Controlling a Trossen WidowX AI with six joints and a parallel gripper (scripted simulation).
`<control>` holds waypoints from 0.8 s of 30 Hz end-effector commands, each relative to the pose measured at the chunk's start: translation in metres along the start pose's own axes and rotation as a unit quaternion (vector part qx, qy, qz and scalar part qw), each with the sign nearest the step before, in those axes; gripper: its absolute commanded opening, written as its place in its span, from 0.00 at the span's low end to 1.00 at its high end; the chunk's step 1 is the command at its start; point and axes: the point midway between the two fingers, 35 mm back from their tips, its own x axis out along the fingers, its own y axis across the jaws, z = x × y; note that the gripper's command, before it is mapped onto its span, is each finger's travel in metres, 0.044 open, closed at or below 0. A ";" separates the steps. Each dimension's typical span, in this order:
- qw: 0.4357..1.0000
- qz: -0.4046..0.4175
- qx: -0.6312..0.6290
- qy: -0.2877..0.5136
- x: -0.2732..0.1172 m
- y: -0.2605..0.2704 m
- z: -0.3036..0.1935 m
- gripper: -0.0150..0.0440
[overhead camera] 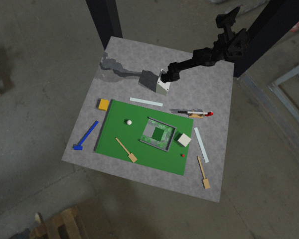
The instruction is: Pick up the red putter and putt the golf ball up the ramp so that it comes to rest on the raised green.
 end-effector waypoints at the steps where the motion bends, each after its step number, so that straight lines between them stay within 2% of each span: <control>1: 1.000 -0.001 -0.001 -0.002 0.000 -0.001 0.001 0.98; 4: 0.999 -0.014 -0.019 -0.026 -0.002 -0.013 0.020 1.00; 9: 0.989 -0.061 -0.082 -0.108 -0.014 -0.050 0.082 1.00; 14: 0.978 -0.095 -0.116 -0.148 -0.032 -0.062 0.111 1.00; 20: 0.936 -0.170 -0.225 -0.211 -0.060 -0.093 0.168 1.00; 24: 0.890 -0.217 -0.290 -0.278 -0.099 -0.104 0.218 1.00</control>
